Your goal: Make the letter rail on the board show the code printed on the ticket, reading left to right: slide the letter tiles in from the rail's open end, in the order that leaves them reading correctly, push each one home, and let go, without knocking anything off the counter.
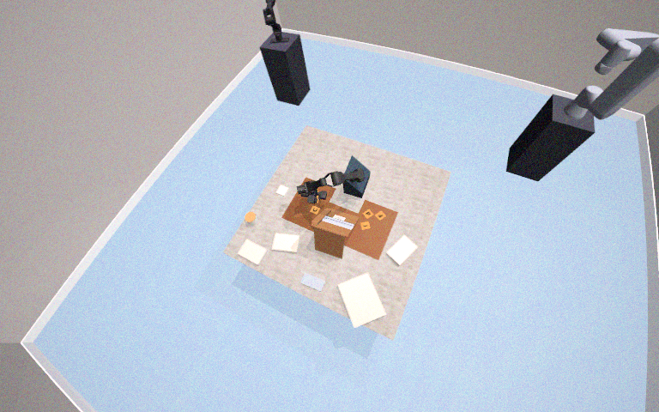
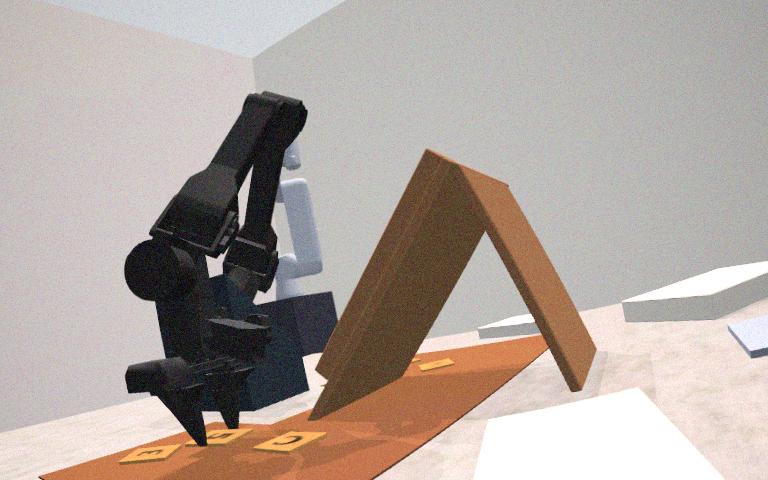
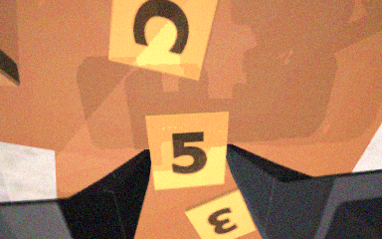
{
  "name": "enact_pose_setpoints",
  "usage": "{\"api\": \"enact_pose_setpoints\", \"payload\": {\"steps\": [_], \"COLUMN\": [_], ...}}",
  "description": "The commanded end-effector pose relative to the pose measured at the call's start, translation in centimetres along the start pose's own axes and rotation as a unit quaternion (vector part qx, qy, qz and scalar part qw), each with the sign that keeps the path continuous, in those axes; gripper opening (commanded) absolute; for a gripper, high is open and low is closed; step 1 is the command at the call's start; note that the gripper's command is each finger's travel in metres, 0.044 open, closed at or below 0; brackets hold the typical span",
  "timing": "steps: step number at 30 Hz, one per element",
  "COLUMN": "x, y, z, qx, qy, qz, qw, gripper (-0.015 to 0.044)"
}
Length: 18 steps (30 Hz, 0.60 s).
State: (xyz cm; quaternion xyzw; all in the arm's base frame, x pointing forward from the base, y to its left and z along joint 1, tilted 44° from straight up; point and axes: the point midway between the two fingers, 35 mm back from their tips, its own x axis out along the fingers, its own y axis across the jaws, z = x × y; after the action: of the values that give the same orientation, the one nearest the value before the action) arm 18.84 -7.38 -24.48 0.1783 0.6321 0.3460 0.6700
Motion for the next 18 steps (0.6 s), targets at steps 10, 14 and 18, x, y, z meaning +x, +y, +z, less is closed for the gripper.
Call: {"api": "enact_pose_setpoints", "payload": {"steps": [10,14,18], "x": [-0.81,-1.01,-1.22], "y": [0.02,0.04,0.06], "z": [0.01,0.02,0.02], "qx": [-0.003,-0.003,-0.003], "qy": [0.002,0.002,0.002], "qz": [-0.002,-0.002,-0.002], "qw": [1.0,1.0,1.0], "gripper": [0.0,0.0,0.0]}}
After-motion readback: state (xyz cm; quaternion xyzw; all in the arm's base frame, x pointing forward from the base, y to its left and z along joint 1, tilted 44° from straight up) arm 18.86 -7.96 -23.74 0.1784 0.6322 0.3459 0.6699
